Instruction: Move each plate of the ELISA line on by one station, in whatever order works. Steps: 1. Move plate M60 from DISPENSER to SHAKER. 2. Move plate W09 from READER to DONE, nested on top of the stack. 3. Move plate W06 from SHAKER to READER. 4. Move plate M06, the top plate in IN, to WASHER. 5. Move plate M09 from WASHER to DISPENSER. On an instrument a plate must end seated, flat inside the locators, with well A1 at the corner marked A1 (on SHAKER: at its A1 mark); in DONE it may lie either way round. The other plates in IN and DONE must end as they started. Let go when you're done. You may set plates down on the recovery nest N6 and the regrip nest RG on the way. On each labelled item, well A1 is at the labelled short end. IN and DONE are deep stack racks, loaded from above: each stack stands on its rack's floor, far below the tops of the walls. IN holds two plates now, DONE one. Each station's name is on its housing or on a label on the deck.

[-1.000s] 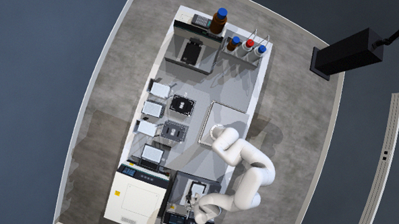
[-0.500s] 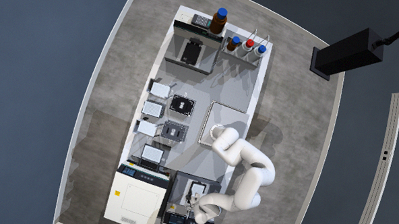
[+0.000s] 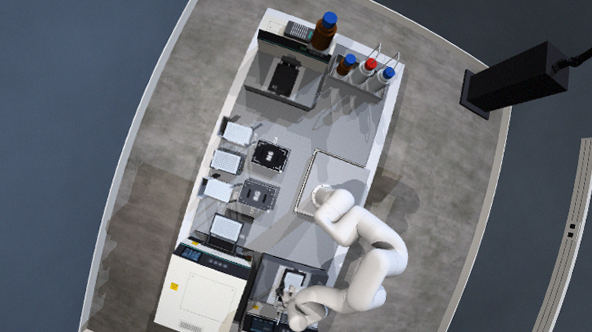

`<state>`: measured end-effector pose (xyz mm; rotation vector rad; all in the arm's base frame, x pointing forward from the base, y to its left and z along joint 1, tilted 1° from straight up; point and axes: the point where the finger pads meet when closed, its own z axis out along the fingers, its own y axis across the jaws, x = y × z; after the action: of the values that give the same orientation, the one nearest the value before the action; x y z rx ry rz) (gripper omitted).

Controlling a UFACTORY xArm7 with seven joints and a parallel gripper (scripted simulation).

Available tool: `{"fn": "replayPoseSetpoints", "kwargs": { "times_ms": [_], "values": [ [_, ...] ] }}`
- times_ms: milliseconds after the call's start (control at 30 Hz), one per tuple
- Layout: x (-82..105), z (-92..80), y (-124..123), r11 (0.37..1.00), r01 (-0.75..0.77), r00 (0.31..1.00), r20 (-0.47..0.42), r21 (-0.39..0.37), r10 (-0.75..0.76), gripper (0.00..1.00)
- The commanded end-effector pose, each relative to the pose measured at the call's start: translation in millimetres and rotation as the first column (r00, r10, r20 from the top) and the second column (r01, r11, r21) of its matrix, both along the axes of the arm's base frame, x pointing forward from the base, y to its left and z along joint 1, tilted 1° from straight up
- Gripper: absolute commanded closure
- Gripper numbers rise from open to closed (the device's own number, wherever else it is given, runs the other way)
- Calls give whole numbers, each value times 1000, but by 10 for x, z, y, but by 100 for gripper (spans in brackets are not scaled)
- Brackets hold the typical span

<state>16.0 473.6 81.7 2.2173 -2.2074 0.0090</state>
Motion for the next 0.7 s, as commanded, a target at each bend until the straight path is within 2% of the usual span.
{"fn": "replayPoseSetpoints", "kwargs": {
  "times_ms": [0,667],
  "values": [
    [3,-2,12,1000,0,1000,0,3,0,0],
    [3,-45,11,1000,0,1000,0,3,0,0]
  ]
}}
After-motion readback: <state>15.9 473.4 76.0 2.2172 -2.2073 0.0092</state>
